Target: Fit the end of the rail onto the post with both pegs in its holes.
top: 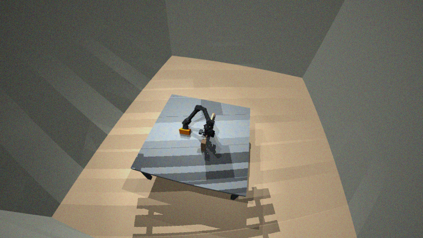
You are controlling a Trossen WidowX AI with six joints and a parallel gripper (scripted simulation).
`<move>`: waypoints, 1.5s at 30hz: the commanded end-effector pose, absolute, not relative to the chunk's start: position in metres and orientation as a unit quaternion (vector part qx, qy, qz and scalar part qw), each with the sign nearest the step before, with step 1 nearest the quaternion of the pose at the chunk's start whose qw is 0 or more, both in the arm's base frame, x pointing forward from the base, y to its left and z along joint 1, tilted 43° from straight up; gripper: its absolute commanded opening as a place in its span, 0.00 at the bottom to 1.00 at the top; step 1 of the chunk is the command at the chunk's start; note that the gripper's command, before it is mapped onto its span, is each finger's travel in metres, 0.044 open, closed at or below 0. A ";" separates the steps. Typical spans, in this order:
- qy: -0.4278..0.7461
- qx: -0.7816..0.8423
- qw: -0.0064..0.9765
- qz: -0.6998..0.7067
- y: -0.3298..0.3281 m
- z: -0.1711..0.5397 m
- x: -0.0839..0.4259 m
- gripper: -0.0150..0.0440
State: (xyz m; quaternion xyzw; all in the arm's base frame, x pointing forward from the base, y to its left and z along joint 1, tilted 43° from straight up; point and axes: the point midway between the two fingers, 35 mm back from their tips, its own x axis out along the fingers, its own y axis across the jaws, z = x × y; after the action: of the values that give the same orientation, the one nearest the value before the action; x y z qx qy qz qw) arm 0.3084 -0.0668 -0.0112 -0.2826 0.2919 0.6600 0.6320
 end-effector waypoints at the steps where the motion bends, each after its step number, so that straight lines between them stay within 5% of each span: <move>1: 0.291 -0.285 0.634 0.657 -0.068 -0.007 0.311 0.25; 45: 0.291 -0.285 0.634 0.657 -0.069 -0.010 0.312 0.25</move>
State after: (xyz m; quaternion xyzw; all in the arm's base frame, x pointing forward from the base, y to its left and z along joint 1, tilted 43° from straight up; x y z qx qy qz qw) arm 0.3096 -0.0663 -0.0109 -0.2821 0.2918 0.6605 0.6317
